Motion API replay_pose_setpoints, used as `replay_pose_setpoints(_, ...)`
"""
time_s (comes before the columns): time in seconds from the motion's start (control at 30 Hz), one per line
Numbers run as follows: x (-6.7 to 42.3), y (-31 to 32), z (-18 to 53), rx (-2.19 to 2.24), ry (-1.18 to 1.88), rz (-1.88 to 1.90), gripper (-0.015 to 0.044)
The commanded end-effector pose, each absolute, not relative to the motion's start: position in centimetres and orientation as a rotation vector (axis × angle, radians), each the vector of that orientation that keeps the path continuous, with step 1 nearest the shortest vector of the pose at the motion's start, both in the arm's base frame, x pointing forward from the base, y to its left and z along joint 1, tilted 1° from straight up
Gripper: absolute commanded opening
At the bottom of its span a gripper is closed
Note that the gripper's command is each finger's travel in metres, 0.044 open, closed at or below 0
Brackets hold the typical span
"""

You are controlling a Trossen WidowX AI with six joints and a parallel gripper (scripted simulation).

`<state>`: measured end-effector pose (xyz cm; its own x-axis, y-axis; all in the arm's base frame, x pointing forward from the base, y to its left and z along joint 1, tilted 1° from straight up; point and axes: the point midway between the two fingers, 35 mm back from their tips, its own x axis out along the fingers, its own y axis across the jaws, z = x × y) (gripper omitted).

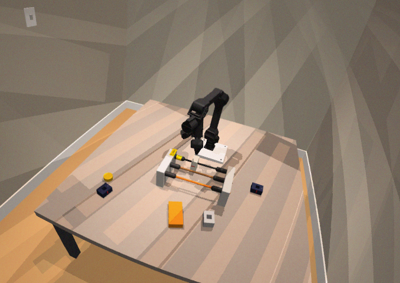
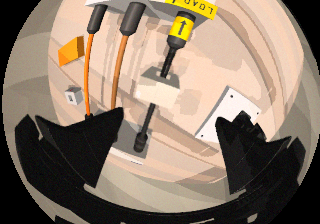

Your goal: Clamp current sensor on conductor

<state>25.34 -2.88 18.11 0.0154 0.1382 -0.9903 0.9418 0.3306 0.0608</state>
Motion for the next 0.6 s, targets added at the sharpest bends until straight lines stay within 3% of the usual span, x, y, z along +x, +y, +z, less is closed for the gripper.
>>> replay_pose_setpoints(0.0, 23.1, -4.7, 17.5, 0.951, 1.499, -0.454, 0.0440)
replay_pose_setpoints(0.23, 20.6, -6.3, 17.1, 0.761, 1.362, 0.030, 0.0440)
replay_pose_setpoints(0.57, 18.9, -7.4, 17.1, 0.566, 1.090, 0.288, 0.0440)
